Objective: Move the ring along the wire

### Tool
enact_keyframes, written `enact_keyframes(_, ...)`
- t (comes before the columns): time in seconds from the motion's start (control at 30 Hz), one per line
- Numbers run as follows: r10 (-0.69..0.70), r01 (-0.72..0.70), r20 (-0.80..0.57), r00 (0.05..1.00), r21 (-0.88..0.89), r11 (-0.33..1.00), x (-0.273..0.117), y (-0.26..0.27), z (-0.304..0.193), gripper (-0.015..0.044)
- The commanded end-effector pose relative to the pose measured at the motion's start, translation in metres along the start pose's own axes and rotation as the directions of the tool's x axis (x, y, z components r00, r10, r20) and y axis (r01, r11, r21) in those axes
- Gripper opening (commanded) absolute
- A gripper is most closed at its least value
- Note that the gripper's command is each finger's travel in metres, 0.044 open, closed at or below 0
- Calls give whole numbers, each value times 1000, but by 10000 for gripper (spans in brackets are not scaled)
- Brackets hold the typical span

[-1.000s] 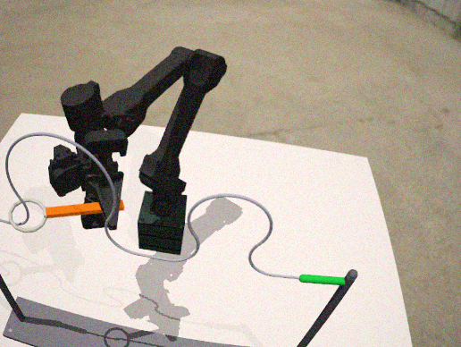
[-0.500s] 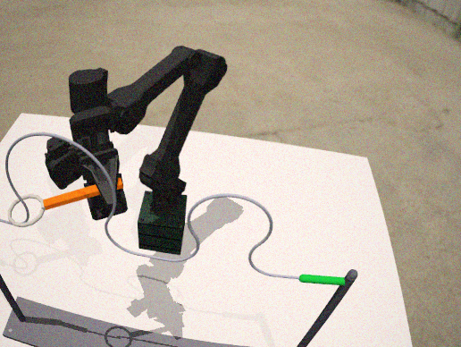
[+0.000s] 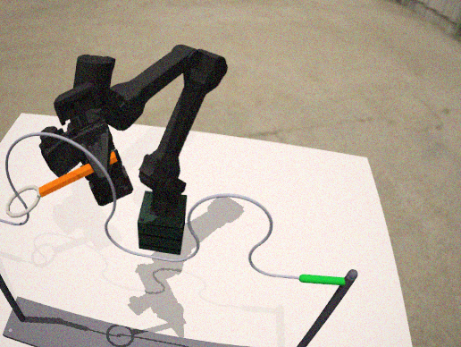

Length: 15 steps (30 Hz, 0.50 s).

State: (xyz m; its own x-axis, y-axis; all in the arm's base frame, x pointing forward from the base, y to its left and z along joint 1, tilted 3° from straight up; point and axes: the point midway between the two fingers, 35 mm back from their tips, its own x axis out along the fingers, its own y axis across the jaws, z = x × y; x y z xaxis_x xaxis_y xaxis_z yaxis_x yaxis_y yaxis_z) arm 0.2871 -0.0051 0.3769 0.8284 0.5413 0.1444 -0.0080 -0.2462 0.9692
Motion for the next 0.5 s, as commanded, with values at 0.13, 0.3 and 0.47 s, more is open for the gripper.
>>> enact_keyframes(0.13,21,-21,2,1000,39,999,0,15,2,-150)
enact_keyframes(0.3,13,-13,1,1000,28,1000,0,18,3,-150)
enact_keyframes(0.47,-1,1,1,1000,5,1000,0,19,3,-150)
